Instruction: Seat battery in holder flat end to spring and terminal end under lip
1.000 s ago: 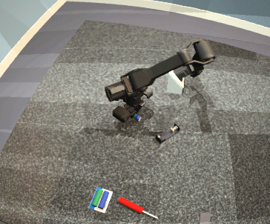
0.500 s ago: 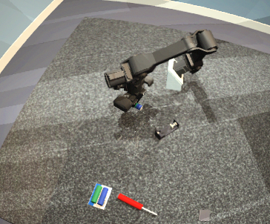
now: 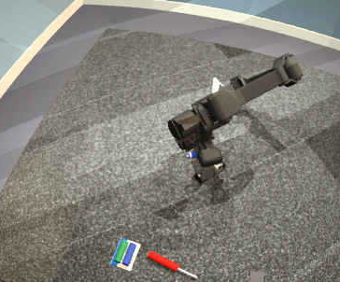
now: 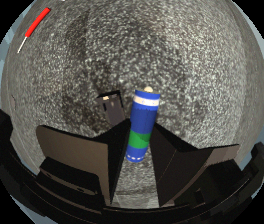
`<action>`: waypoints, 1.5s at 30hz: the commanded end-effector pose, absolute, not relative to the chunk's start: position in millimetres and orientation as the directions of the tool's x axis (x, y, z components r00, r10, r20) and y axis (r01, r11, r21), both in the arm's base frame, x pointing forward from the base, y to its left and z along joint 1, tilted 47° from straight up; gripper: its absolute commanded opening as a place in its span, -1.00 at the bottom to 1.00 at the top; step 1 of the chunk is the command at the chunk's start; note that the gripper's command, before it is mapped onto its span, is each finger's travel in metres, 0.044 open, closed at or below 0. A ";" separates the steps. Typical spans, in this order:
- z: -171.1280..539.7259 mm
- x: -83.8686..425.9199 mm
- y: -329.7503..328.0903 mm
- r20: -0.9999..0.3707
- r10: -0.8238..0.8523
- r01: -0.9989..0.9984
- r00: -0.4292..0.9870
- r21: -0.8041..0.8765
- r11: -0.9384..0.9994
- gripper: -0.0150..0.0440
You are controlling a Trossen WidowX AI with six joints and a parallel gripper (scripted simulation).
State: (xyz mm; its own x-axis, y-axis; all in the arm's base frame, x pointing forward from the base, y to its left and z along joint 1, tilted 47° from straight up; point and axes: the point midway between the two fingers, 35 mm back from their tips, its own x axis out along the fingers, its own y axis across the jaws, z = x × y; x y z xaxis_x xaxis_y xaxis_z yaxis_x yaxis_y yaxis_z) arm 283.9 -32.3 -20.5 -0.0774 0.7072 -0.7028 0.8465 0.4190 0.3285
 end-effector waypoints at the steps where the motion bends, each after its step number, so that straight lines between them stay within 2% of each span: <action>1: 5.8 289.4 -10.5 -0.695 0.715 0.689 -0.076 0.482 0.542 -0.28; 4: 14.8 291.0 -2.1 -0.695 0.714 0.621 -0.081 0.526 0.582 -0.28; 10: 11.9 290.5 -1.6 -0.700 0.709 0.627 -0.083 0.517 0.583 -0.28; 31: -15.9 292.9 23.3 -0.809 0.580 0.639 0.096 0.497 0.588 -0.28; 45: -19.5 290.6 28.6 -0.836 0.531 0.641 0.141 0.485 0.594 -0.28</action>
